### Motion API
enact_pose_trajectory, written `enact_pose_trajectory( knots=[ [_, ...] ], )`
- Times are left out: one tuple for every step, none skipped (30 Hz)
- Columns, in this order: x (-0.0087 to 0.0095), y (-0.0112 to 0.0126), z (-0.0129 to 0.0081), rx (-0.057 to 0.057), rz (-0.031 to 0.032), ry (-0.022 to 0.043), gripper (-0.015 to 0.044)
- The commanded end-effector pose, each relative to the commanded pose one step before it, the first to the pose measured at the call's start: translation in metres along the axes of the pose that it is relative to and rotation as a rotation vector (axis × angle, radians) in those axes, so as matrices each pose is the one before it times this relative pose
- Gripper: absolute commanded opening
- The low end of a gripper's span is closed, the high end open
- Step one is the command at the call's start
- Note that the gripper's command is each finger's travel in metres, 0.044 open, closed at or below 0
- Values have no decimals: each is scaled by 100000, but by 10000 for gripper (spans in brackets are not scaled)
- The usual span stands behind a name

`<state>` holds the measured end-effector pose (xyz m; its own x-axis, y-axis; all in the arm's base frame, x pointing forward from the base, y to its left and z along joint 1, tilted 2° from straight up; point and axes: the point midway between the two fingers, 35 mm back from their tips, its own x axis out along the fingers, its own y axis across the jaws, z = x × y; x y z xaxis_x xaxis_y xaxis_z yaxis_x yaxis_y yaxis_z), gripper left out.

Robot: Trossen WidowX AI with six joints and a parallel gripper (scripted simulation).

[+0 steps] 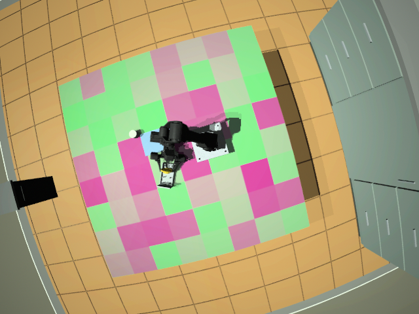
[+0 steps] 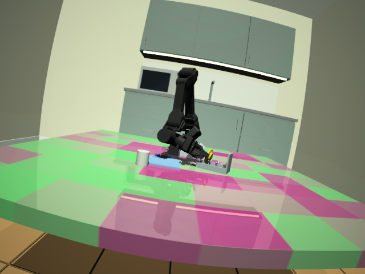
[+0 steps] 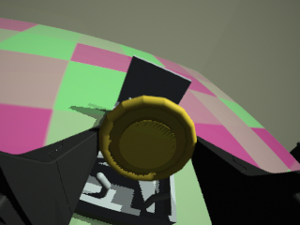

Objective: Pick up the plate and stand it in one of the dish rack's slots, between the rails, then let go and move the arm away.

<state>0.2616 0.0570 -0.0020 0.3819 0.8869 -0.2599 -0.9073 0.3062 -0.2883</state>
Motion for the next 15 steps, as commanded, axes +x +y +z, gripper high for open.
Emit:
enact_pose_trajectory(
  knots=[
    [-21,-38,89,-52,-2,15,0],
    [0,0,0,0,0,0,0],
    [0,0,0,0,0,0,0],
    [0,0,0,0,0,0,0],
    [0,0,0,0,0,0,0],
    [13,16,-61,-67,-25,-13,26],
    [0,0,0,0,0,0,52],
    [0,0,0,0,0,0,79],
    [0,0,0,0,0,0,105],
    [0,0,0,0,0,0,131],
    [0,0,0,0,0,0,157],
    [0,0,0,0,0,0,184],
    [0,0,0,0,0,0,210],
    [0,0,0,0,0,0,236],
    [0,0,0,0,0,0,263]
  ],
)
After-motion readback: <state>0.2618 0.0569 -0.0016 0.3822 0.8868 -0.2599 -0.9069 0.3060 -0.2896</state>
